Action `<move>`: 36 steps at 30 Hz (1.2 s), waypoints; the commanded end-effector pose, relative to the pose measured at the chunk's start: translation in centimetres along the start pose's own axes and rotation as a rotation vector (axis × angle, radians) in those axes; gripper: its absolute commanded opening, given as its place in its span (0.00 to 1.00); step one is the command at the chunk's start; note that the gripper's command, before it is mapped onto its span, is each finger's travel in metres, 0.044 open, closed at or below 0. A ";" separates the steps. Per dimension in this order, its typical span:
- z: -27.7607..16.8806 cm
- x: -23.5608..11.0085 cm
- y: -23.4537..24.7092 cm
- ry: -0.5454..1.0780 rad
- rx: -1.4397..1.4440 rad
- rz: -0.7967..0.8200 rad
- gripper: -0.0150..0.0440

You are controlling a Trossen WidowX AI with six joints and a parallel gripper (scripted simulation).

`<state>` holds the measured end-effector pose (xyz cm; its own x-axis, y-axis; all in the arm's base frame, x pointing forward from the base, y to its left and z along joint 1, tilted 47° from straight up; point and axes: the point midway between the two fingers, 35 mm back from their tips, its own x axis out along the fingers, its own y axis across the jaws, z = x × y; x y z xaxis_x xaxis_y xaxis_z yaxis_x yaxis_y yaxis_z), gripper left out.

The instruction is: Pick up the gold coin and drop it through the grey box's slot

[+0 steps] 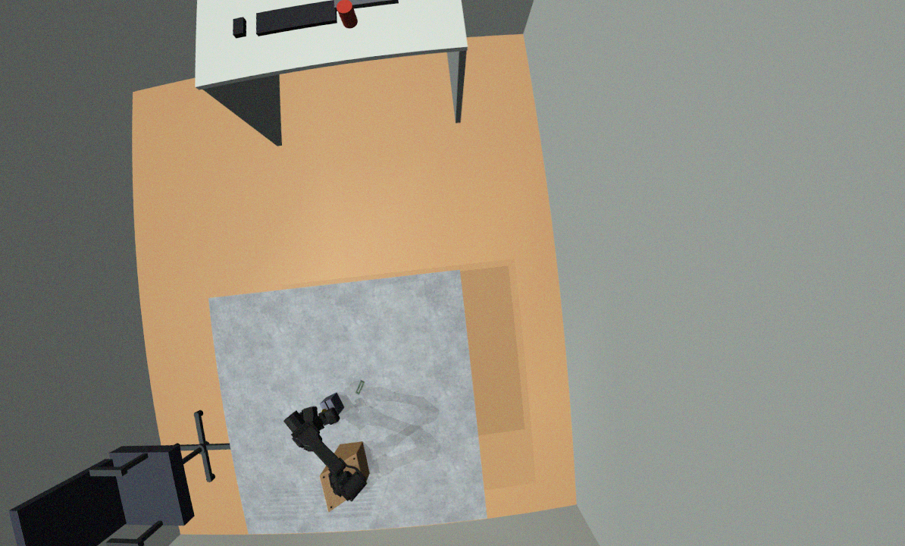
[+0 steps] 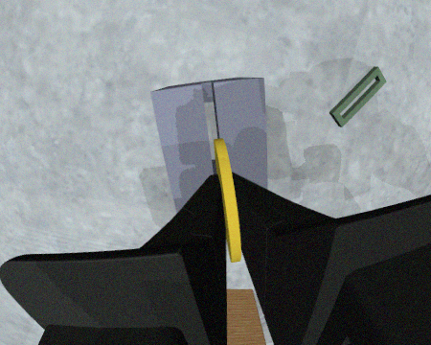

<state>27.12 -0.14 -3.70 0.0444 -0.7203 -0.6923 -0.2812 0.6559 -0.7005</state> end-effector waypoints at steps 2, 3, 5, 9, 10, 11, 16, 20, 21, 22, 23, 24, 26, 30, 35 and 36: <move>0.0 0.0 0.0 0.001 -0.001 0.000 0.25; 0.0 0.0 0.0 0.001 -0.001 0.000 0.25; 0.0 0.0 0.0 0.001 -0.001 0.000 0.25; 0.0 0.2 0.0 0.001 -0.001 0.000 0.25; 0.0 0.3 0.0 0.001 -0.002 0.000 0.25; 0.0 0.4 0.0 0.001 -0.003 0.000 0.25; 0.0 0.7 0.0 0.001 -0.006 -0.001 0.25; 0.0 1.0 0.0 0.001 -0.006 -0.001 0.25; 0.0 1.0 0.0 0.001 -0.006 -0.001 0.25; 0.0 1.1 0.0 0.001 -0.006 -0.001 0.25; 0.0 1.1 0.0 0.001 -0.006 -0.001 0.25; 0.0 1.2 0.0 0.001 -0.006 -0.001 0.25; -0.1 1.3 0.0 0.001 -0.006 -0.001 0.25; -0.1 1.6 0.0 0.001 -0.006 -0.001 0.25; -0.1 1.9 0.0 0.001 -0.006 -0.001 0.25; -0.1 1.9 0.0 0.001 -0.006 -0.001 0.25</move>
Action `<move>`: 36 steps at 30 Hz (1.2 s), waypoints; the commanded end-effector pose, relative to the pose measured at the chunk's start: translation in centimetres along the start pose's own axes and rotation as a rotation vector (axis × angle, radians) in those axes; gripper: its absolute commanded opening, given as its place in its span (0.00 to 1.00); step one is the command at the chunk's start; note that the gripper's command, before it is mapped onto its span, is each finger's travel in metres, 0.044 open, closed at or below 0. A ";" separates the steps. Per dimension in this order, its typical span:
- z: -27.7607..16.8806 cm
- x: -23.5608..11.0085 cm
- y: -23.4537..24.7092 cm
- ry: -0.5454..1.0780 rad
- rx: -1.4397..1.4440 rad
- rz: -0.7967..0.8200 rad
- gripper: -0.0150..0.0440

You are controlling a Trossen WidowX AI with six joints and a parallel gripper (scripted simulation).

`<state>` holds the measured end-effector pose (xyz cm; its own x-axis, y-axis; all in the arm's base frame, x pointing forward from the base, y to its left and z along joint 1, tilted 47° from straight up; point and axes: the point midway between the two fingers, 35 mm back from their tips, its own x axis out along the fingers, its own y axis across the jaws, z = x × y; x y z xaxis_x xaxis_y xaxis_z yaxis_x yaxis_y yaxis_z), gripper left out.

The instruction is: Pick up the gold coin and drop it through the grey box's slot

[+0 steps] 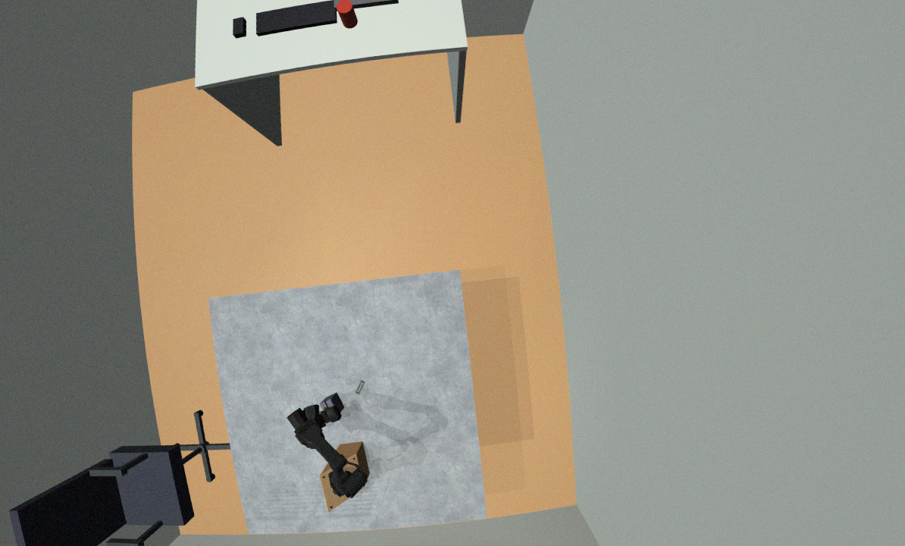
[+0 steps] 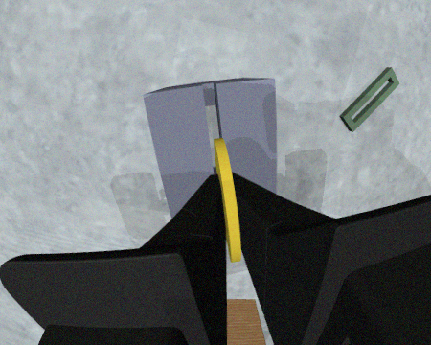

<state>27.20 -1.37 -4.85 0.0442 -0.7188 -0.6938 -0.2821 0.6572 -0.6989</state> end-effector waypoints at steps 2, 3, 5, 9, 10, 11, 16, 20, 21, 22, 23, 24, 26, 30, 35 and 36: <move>0.0 0.1 0.0 0.000 0.000 0.000 0.30; 0.0 0.1 0.0 0.000 0.000 0.000 0.34; 0.0 0.1 0.0 0.000 0.000 0.000 0.43; 0.0 0.1 0.0 0.000 0.000 0.000 0.53; 0.0 0.1 0.0 0.000 0.000 0.000 0.53; 0.0 0.1 0.0 0.000 0.000 0.000 0.53; 0.0 0.1 0.0 0.000 0.000 0.000 0.53; 0.0 -1.1 0.0 0.000 -0.001 0.000 0.70; 0.0 -1.4 0.0 0.000 -0.001 0.000 0.75; 0.0 -1.7 0.0 0.000 -0.001 0.000 0.79; 0.0 -1.7 0.0 0.000 -0.001 0.000 0.84; 0.0 -1.7 0.0 0.000 -0.001 0.000 0.88; 0.0 -2.9 0.1 0.001 -0.004 0.000 0.97; -0.4 -5.5 0.1 0.005 -0.009 -0.005 1.00; -0.4 -5.5 0.1 0.005 -0.009 -0.005 1.00; -0.4 -5.5 0.1 0.005 -0.009 -0.005 1.00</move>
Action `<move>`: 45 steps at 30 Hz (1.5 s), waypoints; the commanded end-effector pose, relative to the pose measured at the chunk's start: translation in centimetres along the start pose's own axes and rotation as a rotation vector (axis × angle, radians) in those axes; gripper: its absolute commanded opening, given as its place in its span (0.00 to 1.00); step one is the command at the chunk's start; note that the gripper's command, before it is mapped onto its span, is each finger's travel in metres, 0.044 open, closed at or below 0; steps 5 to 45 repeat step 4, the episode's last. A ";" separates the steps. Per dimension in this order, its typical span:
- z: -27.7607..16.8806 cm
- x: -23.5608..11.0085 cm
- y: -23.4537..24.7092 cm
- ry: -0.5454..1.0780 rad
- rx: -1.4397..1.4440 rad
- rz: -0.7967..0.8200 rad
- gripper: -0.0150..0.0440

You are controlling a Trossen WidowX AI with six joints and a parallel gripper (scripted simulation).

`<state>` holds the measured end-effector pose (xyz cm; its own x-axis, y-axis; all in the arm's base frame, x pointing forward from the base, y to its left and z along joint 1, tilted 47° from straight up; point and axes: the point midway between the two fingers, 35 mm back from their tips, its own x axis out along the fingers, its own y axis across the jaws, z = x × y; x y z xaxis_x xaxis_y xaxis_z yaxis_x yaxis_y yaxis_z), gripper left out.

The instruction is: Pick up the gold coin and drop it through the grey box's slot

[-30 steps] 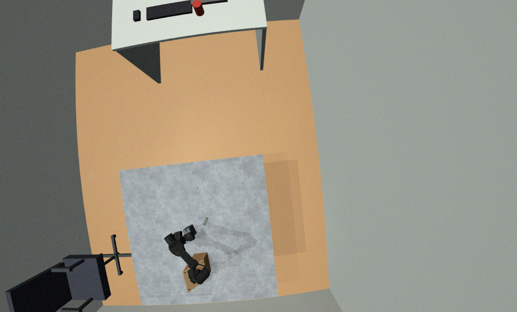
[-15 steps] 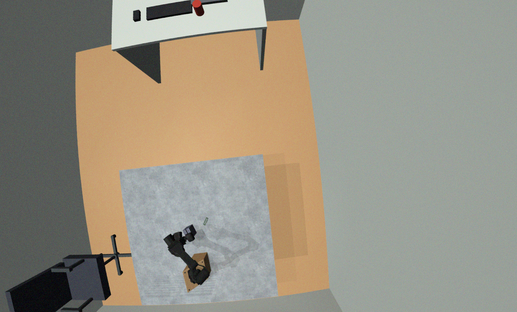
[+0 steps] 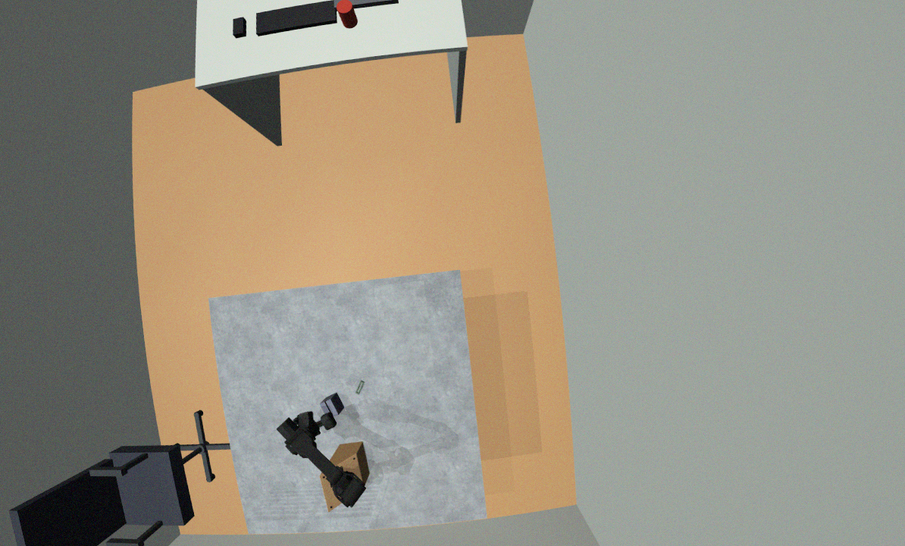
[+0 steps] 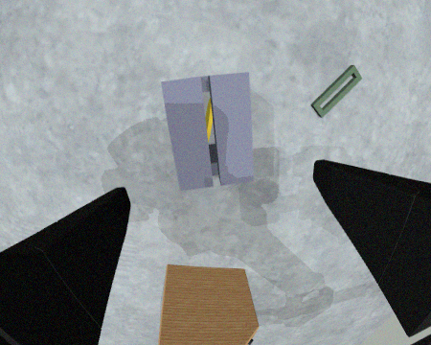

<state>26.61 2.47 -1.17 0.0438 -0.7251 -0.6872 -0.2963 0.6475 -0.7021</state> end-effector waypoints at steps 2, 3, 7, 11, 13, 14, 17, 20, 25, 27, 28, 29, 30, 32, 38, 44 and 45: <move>0.0 -0.2 -0.1 0.002 0.006 0.003 1.00; 0.0 -0.2 -0.1 0.002 0.006 0.003 1.00; 0.0 -0.2 -0.1 0.002 0.006 0.003 1.00; 0.0 -0.2 -0.1 0.002 0.006 0.003 1.00; 0.0 -0.2 -0.1 0.002 0.006 0.003 1.00; 0.0 -0.2 -0.1 0.002 0.006 0.003 1.00; 0.0 -0.2 -0.1 0.002 0.006 0.003 1.00; 0.0 -0.2 -0.1 0.002 0.006 0.003 1.00; 0.0 -0.2 -0.1 0.002 0.006 0.003 1.00; 0.0 -0.2 -0.1 0.002 0.006 0.003 1.00; 0.0 -0.2 -0.1 0.002 0.006 0.003 1.00; 0.0 -0.2 -0.1 0.002 0.006 0.003 1.00; 0.0 -0.2 -0.1 0.002 0.006 0.003 1.00; 0.0 -0.2 -0.1 0.002 0.006 0.003 1.00; 0.0 -0.2 -0.1 0.002 0.006 0.003 1.00; 0.0 -0.2 -0.1 0.002 0.006 0.003 1.00; 0.0 -0.2 -0.1 0.002 0.006 0.003 1.00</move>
